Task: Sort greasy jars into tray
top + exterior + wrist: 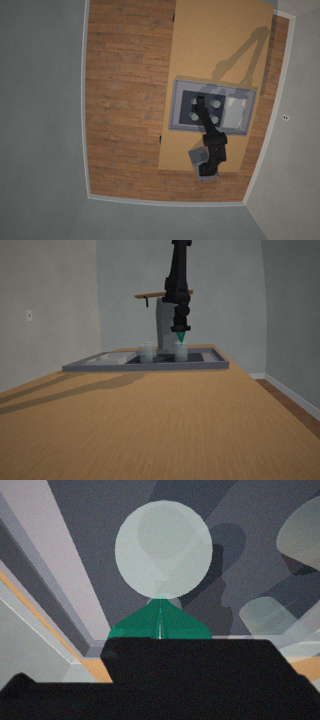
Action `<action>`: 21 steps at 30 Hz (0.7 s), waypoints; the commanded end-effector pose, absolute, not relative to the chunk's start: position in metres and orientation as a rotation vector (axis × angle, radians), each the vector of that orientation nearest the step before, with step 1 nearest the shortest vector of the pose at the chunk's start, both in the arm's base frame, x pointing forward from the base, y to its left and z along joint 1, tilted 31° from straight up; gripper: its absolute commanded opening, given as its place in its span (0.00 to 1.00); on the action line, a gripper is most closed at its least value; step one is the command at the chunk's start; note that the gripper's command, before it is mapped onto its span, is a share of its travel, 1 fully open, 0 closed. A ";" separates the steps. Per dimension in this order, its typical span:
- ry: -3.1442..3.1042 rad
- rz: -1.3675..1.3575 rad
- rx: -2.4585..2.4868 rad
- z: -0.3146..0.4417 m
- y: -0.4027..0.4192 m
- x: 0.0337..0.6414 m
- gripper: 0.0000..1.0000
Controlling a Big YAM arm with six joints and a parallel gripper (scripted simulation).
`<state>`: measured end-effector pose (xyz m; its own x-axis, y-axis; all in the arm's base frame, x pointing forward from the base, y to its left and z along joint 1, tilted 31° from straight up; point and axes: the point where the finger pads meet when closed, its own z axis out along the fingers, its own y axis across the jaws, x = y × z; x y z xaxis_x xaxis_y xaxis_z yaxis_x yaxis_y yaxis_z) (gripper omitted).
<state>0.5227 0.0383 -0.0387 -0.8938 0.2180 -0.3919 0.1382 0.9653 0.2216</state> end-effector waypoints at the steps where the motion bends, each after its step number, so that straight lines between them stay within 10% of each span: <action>1: 2.620 0.264 0.243 -0.021 0.031 0.563 0.00; 21: 2.620 0.264 0.243 -0.020 0.031 0.565 0.00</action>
